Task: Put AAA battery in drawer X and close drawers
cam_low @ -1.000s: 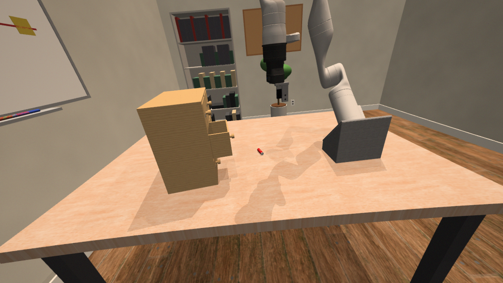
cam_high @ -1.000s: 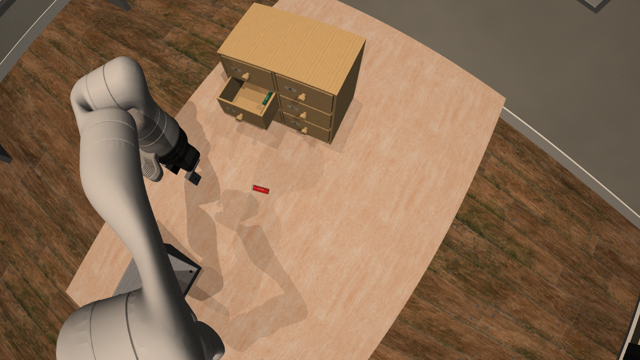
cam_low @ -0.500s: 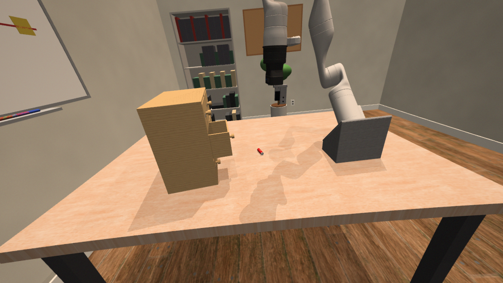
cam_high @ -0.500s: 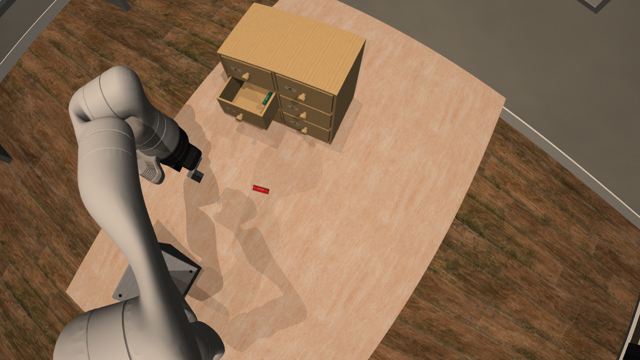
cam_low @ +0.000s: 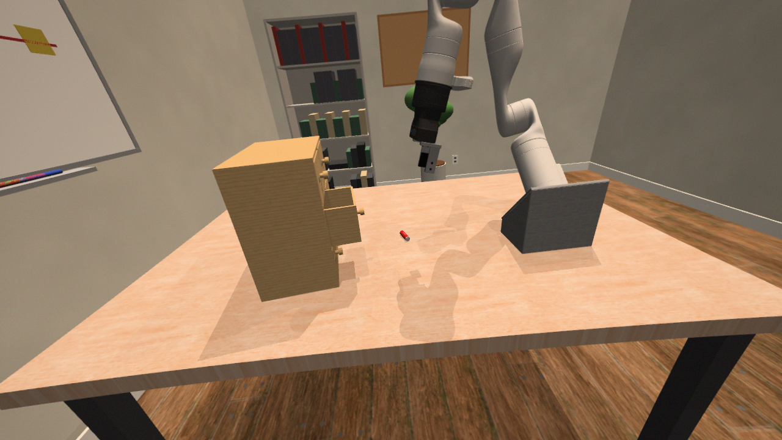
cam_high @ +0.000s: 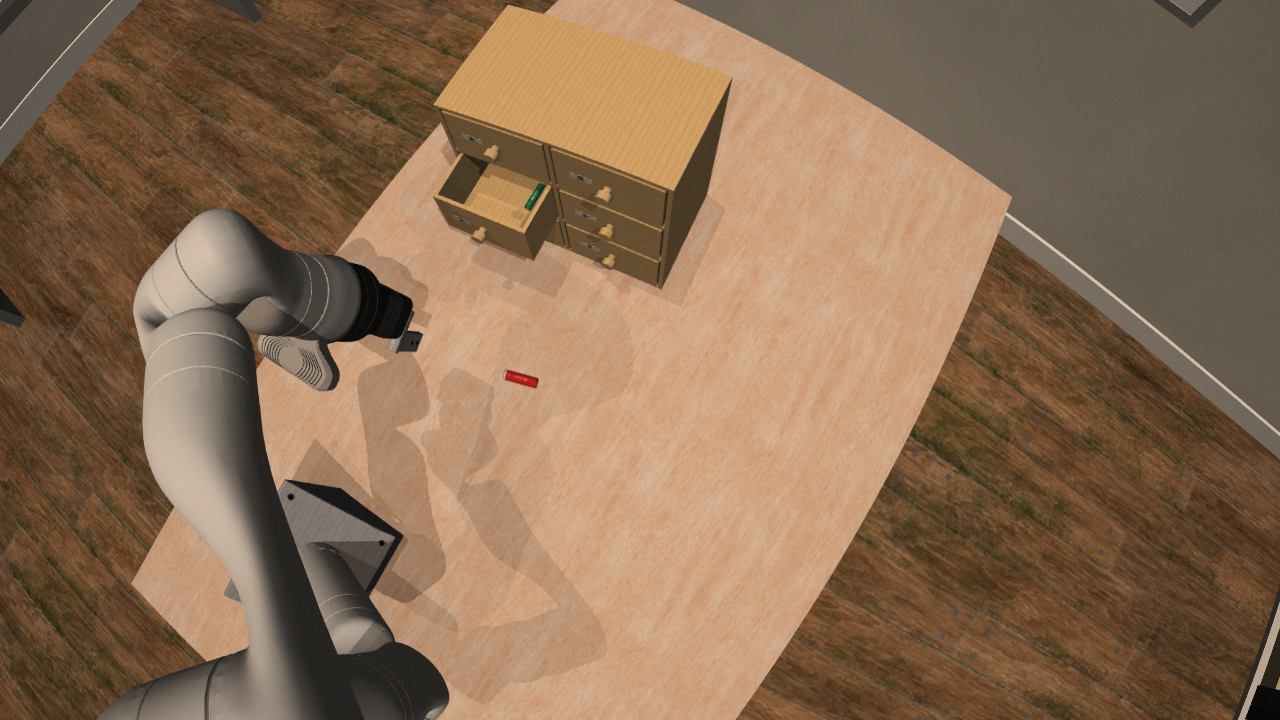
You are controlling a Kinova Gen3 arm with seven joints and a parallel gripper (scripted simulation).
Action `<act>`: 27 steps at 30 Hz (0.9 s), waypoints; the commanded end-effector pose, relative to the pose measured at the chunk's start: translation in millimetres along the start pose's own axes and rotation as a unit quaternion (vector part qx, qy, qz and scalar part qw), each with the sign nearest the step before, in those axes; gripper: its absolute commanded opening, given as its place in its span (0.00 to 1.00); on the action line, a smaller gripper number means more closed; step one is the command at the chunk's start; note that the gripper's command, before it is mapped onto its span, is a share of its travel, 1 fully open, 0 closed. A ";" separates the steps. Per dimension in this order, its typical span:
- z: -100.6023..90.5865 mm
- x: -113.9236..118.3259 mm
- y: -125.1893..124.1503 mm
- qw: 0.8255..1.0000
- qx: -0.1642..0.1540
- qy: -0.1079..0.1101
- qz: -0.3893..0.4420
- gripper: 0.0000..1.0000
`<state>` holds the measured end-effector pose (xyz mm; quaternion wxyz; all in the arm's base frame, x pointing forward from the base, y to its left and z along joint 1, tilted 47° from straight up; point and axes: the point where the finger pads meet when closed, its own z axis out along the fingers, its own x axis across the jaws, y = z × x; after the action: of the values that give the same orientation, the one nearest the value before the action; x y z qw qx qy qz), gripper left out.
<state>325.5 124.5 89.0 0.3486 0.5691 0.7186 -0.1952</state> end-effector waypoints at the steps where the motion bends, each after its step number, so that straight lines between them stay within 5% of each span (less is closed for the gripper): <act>1: 4.5 -0.3 -4.0 1.000 -0.028 -0.002 -0.007 1.00; 11: 33.0 -0.2 6.3 0.991 -0.136 -0.001 -0.008 1.00; 27: 56.9 -0.1 15.3 0.974 -0.226 0.000 -0.008 1.00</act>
<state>359.3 94.3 54.7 0.4565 0.4869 0.7440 -0.0308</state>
